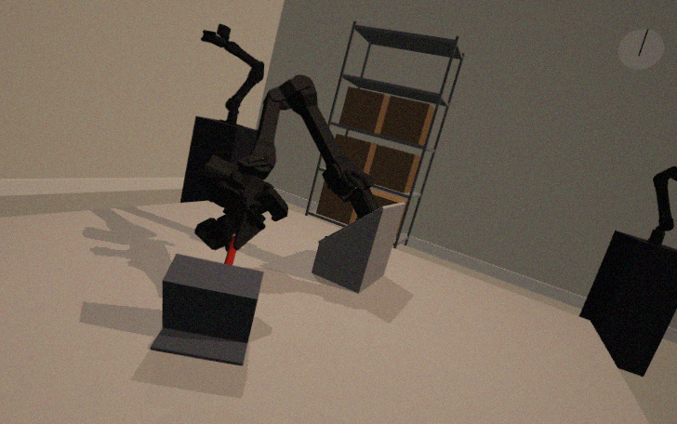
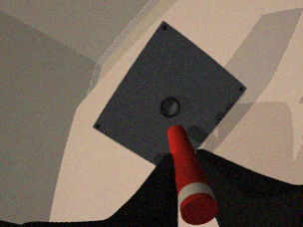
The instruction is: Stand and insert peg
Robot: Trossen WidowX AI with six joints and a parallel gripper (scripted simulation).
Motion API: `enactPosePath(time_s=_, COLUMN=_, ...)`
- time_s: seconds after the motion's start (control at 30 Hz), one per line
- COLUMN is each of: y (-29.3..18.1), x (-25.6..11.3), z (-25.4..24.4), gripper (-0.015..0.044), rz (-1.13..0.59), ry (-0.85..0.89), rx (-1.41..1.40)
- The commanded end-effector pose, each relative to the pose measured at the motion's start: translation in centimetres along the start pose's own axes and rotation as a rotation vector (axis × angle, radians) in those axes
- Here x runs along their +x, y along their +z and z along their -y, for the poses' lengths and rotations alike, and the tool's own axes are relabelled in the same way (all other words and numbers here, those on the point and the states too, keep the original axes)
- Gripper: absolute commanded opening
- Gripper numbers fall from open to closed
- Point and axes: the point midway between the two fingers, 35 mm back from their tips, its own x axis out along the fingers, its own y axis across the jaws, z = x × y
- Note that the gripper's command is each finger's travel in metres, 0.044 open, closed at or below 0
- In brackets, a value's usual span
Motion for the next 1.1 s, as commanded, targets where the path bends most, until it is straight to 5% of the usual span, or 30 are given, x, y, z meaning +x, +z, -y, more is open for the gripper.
enactPosePath(time_s=0.0, y=0.0, x=0.4, z=0.0, gripper=0.0000, rz=0.008, ry=0.007, rx=0.004)
enactPosePath(time_s=1.07, y=0.4, x=3.2, z=0.1, gripper=0.0000, rz=0.055, ry=0.018, rx=-0.007)
